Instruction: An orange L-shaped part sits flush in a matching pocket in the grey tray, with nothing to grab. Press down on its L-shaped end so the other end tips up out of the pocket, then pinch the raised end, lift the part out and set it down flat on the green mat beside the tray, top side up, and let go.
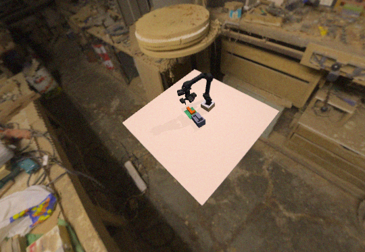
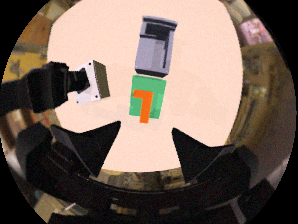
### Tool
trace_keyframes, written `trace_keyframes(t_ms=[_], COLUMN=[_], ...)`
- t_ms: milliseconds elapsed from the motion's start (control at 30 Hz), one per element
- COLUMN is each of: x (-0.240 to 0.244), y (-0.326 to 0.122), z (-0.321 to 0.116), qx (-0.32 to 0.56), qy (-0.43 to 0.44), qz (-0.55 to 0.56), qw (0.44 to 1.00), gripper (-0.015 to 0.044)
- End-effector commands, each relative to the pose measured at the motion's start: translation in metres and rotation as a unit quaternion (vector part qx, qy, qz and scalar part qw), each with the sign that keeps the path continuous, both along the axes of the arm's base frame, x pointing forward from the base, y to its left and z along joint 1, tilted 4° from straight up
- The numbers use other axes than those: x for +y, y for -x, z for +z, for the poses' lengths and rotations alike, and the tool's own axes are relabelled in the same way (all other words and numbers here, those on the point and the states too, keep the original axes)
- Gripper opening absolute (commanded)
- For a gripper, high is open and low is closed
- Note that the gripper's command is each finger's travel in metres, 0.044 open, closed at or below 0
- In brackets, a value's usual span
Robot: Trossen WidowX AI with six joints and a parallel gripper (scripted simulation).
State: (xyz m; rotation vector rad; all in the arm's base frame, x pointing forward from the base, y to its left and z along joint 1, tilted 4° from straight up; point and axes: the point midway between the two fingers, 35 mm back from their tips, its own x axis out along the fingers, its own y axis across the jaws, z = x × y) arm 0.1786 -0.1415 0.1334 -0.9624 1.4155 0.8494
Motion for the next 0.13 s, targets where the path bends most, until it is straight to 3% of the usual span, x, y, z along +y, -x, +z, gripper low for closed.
trace_keyframes(t_ms=[0, 100], x=[-0.0002, -0.0002], y=[-0.0001, -0.0001], z=[-0.0004, -0.0004], qx=[0.000, 0.000], qy=[0.000, 0.000], qz=[0.000, 0.000], qw=[1.000, 1.000], gripper=[0.0400, 0.0400])
